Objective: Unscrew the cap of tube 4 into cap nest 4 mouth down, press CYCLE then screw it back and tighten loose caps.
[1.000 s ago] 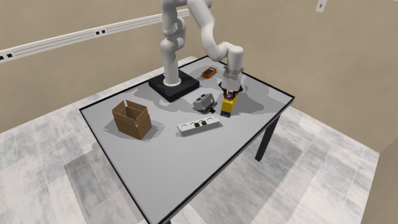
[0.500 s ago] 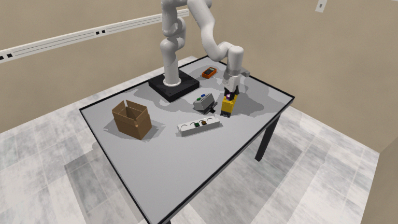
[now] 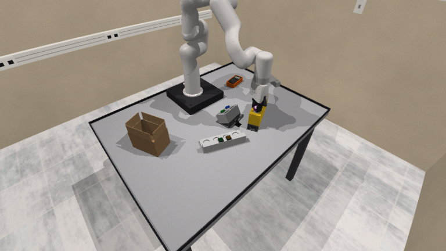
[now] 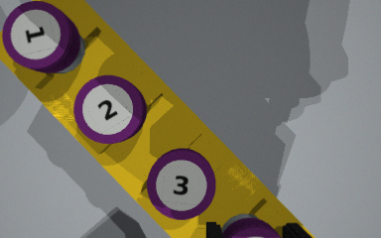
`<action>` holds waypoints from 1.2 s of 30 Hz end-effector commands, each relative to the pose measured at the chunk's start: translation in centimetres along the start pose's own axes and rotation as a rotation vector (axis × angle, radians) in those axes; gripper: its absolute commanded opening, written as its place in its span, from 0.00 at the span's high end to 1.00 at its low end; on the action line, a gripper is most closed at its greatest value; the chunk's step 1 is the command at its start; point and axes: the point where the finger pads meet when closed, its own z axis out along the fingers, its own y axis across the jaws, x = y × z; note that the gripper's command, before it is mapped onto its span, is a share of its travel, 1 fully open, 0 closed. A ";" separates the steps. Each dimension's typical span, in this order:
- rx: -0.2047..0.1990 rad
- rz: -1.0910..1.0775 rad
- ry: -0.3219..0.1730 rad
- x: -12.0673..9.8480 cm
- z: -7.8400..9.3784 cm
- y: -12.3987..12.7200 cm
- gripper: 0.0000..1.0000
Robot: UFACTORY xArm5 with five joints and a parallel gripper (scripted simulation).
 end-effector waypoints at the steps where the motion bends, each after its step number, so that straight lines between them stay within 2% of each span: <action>1: -0.001 0.000 0.005 0.1 -0.1 0.1 1.00; 4: -0.001 0.000 0.005 0.1 -0.1 0.1 1.00; 18: -0.003 -0.692 0.004 0.1 -0.2 0.1 1.00; 20: -0.003 -0.692 0.004 0.1 -0.2 0.1 1.00; 35: -0.005 -1.432 0.003 0.1 -0.2 0.1 1.00; 36: -0.005 -1.432 0.003 0.1 -0.2 0.1 1.00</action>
